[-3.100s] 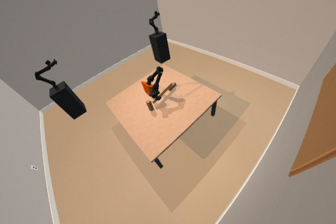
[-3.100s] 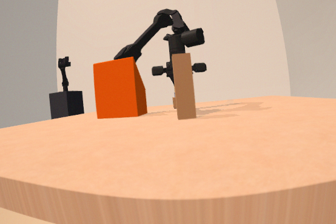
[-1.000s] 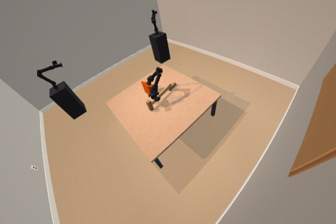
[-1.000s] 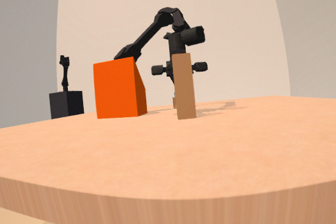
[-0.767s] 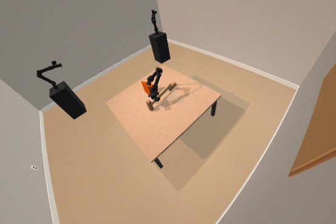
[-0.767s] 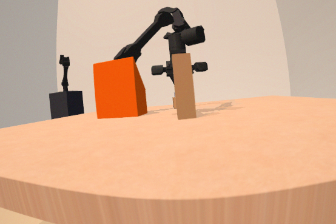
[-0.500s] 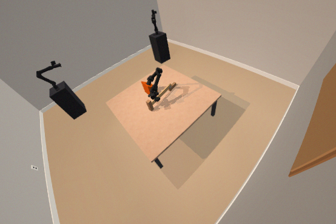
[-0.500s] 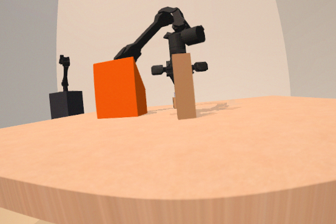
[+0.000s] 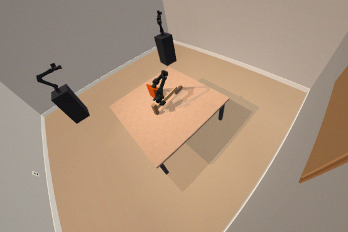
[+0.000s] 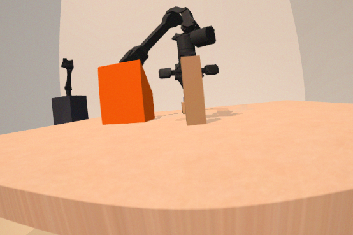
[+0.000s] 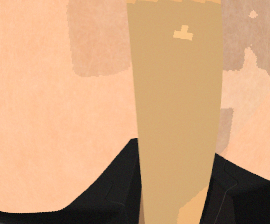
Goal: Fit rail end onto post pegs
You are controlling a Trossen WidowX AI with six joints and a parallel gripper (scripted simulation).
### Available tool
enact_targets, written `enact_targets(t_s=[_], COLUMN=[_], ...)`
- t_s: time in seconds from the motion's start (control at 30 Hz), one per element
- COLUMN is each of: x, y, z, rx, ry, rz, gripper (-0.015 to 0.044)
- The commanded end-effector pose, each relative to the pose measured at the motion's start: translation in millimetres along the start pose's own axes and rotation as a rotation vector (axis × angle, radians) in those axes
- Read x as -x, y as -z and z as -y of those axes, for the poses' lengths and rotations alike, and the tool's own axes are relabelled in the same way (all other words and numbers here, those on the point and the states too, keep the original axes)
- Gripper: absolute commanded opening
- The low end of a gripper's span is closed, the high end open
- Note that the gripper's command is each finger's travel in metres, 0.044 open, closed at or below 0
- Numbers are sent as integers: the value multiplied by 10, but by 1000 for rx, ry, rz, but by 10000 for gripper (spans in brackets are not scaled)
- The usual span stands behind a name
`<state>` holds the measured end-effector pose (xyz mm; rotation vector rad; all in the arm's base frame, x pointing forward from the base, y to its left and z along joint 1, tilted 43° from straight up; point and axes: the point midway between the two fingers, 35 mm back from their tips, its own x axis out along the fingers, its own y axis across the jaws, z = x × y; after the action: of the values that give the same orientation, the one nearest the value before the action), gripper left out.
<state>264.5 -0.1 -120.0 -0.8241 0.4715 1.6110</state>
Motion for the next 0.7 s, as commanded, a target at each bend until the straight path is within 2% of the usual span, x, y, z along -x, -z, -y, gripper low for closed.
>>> enact_targets(t_s=[0.0, 0.67], x=[11, 13], y=[28, 84], z=[14, 14], rx=[2, 2], ry=[4, 5], rz=[-3, -4], gripper=[0, 0])
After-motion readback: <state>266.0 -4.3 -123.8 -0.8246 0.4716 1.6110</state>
